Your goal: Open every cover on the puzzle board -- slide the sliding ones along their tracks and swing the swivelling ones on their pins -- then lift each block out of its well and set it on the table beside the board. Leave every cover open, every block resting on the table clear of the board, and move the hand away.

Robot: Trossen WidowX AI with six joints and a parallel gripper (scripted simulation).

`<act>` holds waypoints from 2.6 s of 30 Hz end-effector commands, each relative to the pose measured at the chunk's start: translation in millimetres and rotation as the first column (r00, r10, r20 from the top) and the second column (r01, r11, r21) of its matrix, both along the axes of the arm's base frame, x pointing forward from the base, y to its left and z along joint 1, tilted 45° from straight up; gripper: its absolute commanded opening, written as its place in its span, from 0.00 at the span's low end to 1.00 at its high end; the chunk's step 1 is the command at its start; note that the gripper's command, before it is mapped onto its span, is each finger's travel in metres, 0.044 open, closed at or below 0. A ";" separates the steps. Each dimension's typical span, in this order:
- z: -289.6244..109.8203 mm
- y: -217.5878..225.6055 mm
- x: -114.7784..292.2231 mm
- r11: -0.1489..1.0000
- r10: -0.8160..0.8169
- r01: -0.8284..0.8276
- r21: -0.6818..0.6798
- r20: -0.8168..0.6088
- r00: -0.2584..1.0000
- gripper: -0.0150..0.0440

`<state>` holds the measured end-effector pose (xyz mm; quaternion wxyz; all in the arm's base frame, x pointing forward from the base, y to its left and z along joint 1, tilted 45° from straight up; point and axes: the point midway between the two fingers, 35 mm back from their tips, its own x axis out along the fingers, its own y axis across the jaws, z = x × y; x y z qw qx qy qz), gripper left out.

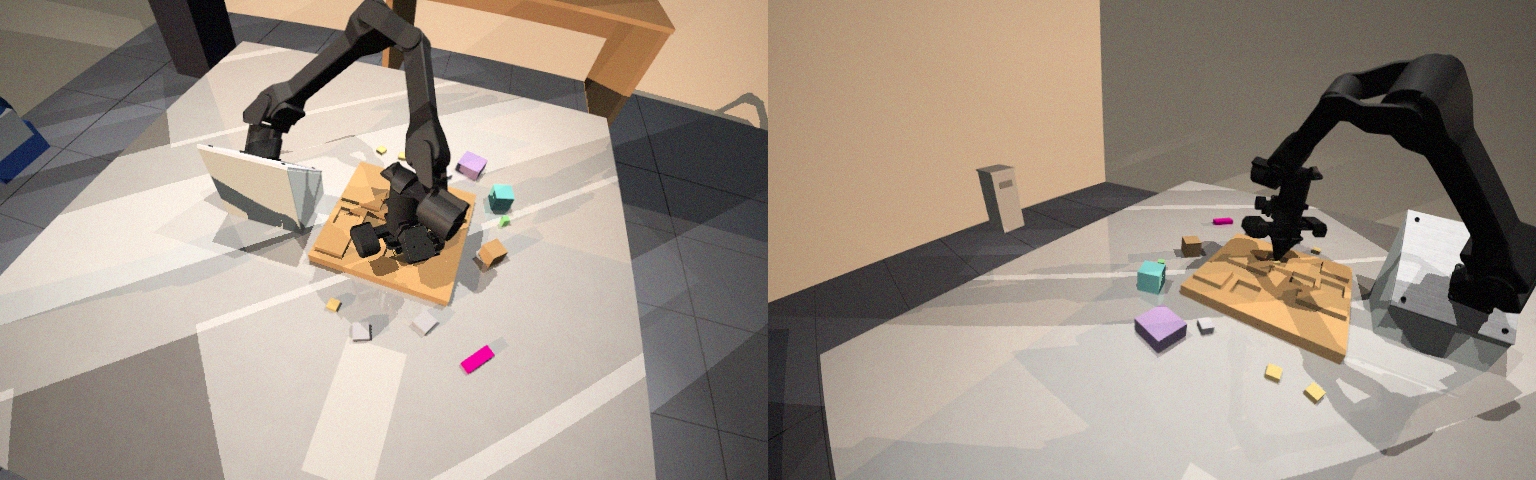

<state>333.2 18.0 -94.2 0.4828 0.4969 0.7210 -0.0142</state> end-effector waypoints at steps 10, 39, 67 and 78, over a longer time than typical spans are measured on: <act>-1.8 0.6 -1.8 0.993 0.116 -0.116 -0.001 0.107 0.987 0.25; 13.3 -5.7 -2.9 0.921 0.376 -0.385 -0.055 0.373 0.848 0.25; 11.9 -3.9 -2.6 0.921 0.376 -0.386 -0.053 0.378 0.846 0.25; 4.9 2.0 -4.4 0.921 0.376 -0.385 -0.054 0.373 0.848 0.25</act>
